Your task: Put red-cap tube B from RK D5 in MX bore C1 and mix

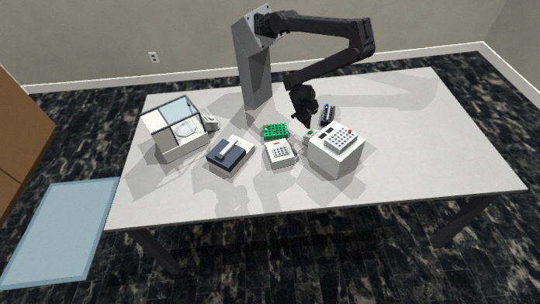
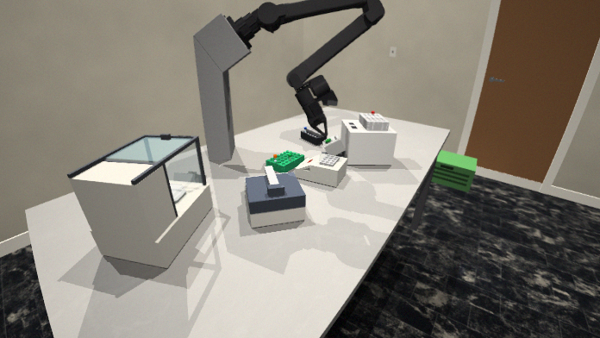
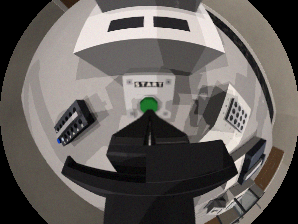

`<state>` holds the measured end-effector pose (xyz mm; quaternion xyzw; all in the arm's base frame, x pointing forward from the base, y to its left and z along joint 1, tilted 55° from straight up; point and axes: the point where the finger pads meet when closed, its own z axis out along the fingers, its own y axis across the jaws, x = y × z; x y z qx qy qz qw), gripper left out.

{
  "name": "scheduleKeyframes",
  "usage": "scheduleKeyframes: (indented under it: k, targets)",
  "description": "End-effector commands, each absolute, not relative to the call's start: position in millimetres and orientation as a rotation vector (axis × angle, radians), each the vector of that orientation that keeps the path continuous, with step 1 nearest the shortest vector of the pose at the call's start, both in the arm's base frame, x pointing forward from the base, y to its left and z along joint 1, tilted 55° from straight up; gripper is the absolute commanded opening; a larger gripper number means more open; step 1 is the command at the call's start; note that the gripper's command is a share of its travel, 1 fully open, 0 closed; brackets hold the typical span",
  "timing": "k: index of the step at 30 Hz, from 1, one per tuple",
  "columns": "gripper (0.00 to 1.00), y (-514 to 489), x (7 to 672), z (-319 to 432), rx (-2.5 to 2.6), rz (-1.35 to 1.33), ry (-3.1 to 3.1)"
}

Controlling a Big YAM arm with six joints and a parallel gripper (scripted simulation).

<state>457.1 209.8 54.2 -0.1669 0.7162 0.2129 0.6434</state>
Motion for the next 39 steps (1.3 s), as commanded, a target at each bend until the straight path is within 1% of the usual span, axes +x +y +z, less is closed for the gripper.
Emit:
scheduleKeyframes:
  k: [1, 39]
  targets:
    - [0.0, 215.7, 454.4, 49.2, -0.383, 0.499, 1.646]
    - [0.0, 227.7, 473.0, 43.9, -0.383, 0.499, 1.654]
